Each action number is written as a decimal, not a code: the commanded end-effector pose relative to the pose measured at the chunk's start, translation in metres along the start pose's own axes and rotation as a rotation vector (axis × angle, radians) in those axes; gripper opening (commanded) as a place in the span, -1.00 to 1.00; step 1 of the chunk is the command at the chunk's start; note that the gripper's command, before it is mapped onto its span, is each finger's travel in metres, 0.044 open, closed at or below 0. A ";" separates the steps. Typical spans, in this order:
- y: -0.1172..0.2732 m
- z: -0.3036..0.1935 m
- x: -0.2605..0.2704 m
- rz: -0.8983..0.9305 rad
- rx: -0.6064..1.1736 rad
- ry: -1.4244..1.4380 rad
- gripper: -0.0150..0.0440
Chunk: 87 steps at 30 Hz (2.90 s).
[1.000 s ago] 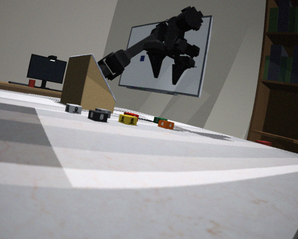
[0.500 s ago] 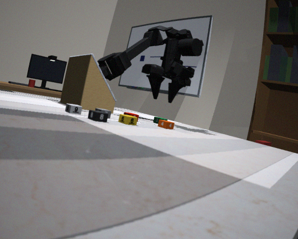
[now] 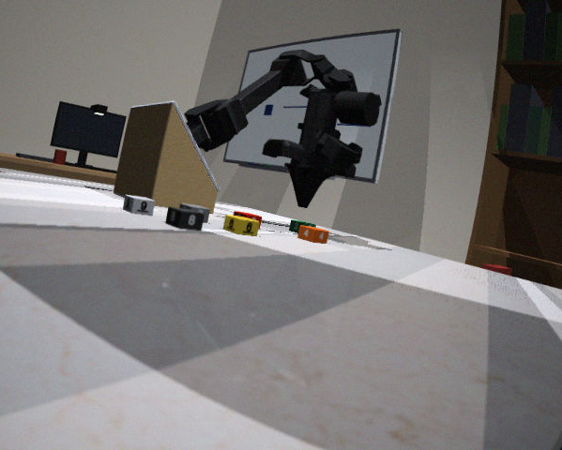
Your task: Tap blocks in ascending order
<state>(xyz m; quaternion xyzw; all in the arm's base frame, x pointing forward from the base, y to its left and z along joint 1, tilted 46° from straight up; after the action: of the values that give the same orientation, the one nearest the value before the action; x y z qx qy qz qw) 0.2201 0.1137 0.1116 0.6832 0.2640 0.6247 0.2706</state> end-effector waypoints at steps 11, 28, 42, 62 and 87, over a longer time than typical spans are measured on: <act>-0.017 0.000 0.001 0.005 -0.001 -0.003 -0.42; -0.002 0.000 0.001 0.006 -0.001 -0.003 -0.42; 0.081 0.000 0.000 0.002 0.000 -0.004 -0.42; 0.039 0.020 -0.129 -0.007 -0.003 -0.005 -0.42; -0.028 0.016 -0.127 0.001 -0.001 -0.003 -0.42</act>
<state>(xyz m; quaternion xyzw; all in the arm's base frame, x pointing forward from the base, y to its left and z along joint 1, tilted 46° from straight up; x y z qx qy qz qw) 0.2262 0.0411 0.0030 0.6809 0.2660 0.6257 0.2724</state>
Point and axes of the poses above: the point midway between the two fingers, 35 mm back from their tips, its own y axis back along the fingers, its own x axis across the jaws, z = x × y, the point moved 3 cm from there along y, back along the fingers, and after that the axes turned 7 degrees about -y, right-handed, at the moved point
